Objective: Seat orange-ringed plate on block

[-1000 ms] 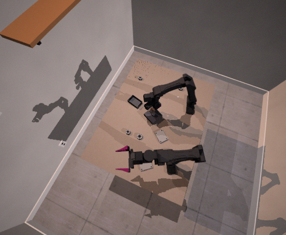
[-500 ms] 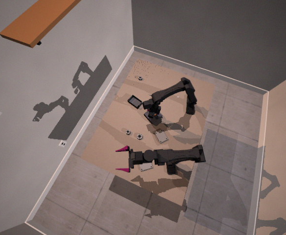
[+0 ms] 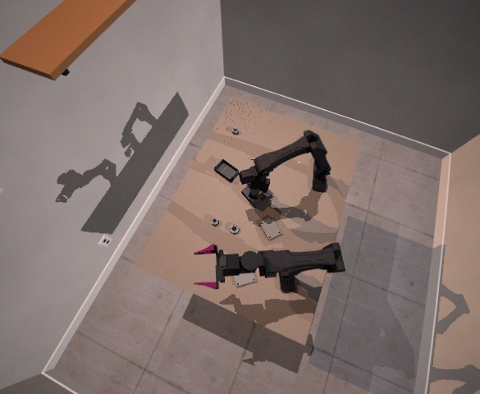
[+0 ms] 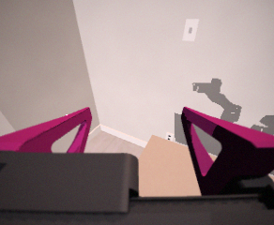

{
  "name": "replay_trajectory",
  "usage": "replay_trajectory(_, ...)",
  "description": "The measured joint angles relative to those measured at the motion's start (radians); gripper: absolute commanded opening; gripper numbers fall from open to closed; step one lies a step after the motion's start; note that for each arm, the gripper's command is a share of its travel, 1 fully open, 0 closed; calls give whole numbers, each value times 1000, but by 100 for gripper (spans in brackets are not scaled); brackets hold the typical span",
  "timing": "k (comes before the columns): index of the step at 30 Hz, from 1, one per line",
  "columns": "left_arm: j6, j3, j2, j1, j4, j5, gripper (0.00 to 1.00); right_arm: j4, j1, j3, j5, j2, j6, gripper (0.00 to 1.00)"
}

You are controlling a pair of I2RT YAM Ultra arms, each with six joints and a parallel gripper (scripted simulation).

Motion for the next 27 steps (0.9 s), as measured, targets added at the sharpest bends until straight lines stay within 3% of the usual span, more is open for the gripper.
replay_trajectory(27, 0, 0, 0, 0, 0, 0, 100, 38, 1, -43, 2, 6, 3, 0)
